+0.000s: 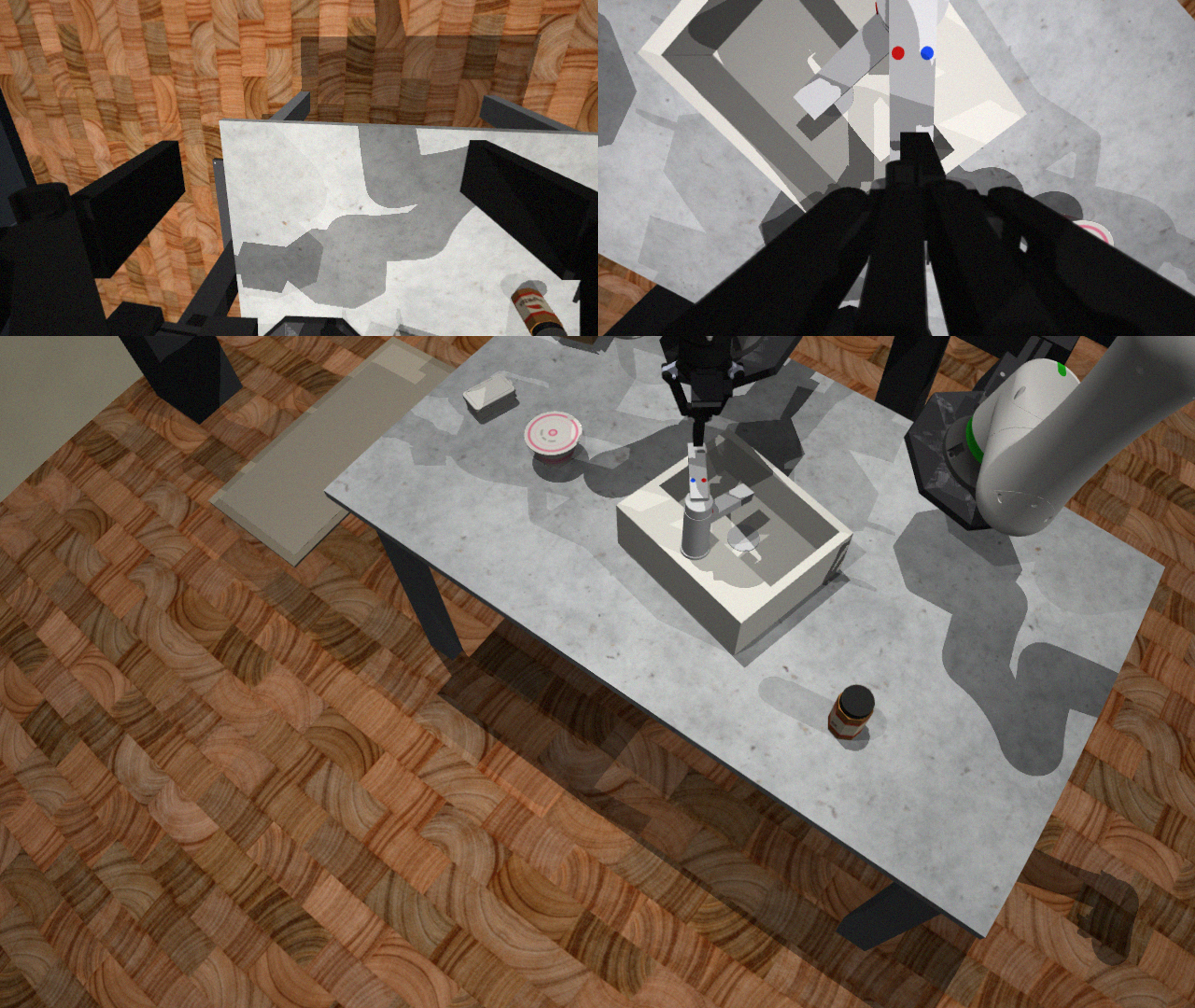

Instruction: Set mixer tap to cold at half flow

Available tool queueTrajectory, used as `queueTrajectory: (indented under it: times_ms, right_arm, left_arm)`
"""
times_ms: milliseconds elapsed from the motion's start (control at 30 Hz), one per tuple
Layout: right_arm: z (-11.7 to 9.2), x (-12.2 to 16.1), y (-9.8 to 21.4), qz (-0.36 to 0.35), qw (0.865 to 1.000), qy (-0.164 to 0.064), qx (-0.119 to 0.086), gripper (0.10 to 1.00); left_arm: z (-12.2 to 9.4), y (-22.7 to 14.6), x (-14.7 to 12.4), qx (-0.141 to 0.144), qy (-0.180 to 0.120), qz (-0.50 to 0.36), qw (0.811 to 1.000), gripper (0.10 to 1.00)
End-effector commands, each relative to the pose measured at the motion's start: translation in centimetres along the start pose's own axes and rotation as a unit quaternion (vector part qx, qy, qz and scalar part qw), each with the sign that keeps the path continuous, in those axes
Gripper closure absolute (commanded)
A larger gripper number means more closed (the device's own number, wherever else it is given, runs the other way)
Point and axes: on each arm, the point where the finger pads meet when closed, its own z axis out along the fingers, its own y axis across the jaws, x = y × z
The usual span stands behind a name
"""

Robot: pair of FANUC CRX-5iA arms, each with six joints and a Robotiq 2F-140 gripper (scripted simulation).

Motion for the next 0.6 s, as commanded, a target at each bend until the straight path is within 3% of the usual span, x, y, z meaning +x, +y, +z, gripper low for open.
queueTrajectory:
  times_ms: [0,200,367,500,533,567]
  right_arm:
    - [0.0,0.0,0.0,0.0,1.0,0.001,0.0,0.999]
    - [-0.3,0.0,0.0,0.0,1.0,0.001,0.0,0.999]
    - [-3.0,-0.1,0.0,0.0,1.0,0.001,0.0,0.999]
    - [-3.2,-0.1,0.0,0.0,1.0,0.001,0.0,0.999]
    - [-3.2,-0.1,0.0,0.0,1.0,0.001,0.0,0.643]
    - [-3.2,-0.1,0.0,0.0,1.0,0.001,0.0,0.643]
  left_arm:
    - [-0.1,0.0,0.0,0.0,0.001,0.0,1.0,0.098]
    - [-0.1,0.0,0.0,0.0,0.001,0.0,1.0,0.098]
    - [-0.1,0.0,0.0,0.0,0.001,0.0,1.0,0.098]
    - [-0.1,0.0,0.0,0.0,0.001,0.0,1.0,0.098]
    - [-0.1,0.0,0.0,0.0,0.001,0.0,1.0,0.098]
    - [-0.1,0.0,0.0,0.0,0.001,0.0,1.0,0.098]
